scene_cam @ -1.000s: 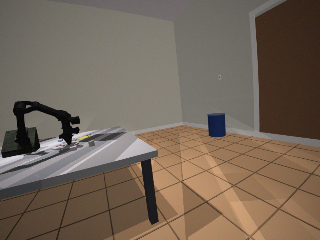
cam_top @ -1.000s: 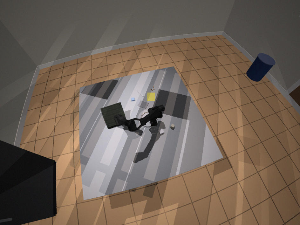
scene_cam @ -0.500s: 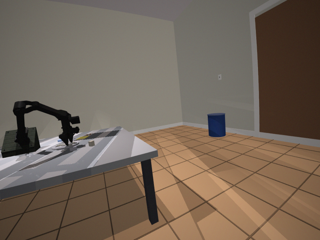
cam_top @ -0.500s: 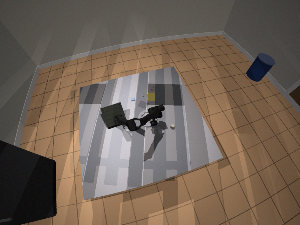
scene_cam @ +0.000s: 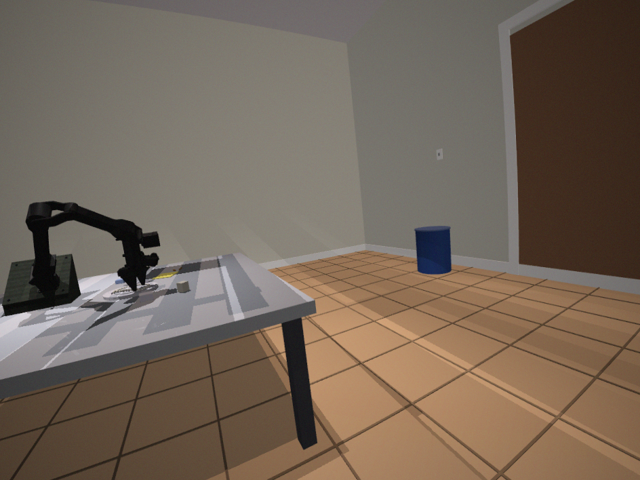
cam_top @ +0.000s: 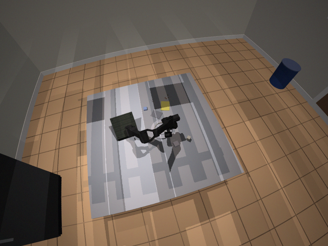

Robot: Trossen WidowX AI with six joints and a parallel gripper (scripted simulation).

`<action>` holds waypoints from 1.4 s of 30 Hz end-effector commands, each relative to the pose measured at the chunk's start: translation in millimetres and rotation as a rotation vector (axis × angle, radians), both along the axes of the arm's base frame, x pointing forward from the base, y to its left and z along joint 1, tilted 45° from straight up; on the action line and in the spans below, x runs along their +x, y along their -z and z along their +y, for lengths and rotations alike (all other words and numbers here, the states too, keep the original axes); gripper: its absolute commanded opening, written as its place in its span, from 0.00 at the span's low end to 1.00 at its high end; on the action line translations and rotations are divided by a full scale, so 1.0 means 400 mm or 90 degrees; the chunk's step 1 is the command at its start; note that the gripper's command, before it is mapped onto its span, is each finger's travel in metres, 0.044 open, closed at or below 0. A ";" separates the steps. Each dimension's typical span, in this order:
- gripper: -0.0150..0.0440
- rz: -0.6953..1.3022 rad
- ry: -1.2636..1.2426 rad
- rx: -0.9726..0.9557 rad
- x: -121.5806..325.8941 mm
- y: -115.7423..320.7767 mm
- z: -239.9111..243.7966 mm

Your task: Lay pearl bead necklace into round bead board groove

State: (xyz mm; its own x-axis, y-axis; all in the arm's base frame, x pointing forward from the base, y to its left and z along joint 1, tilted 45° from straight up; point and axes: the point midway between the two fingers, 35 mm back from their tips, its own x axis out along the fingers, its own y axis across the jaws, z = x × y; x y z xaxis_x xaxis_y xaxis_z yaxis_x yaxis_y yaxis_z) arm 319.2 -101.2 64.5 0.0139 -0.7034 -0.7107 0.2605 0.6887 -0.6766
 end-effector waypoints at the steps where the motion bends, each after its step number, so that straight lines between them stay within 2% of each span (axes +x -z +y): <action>1: 0.91 -0.013 0.011 -0.002 -0.009 -0.002 0.009; 11: 0.47 -0.176 0.179 0.007 -0.161 0.025 0.118; 17: 0.46 -0.250 0.254 0.004 -0.235 0.036 0.147; 42: 0.46 -0.250 0.254 0.004 -0.232 0.084 0.102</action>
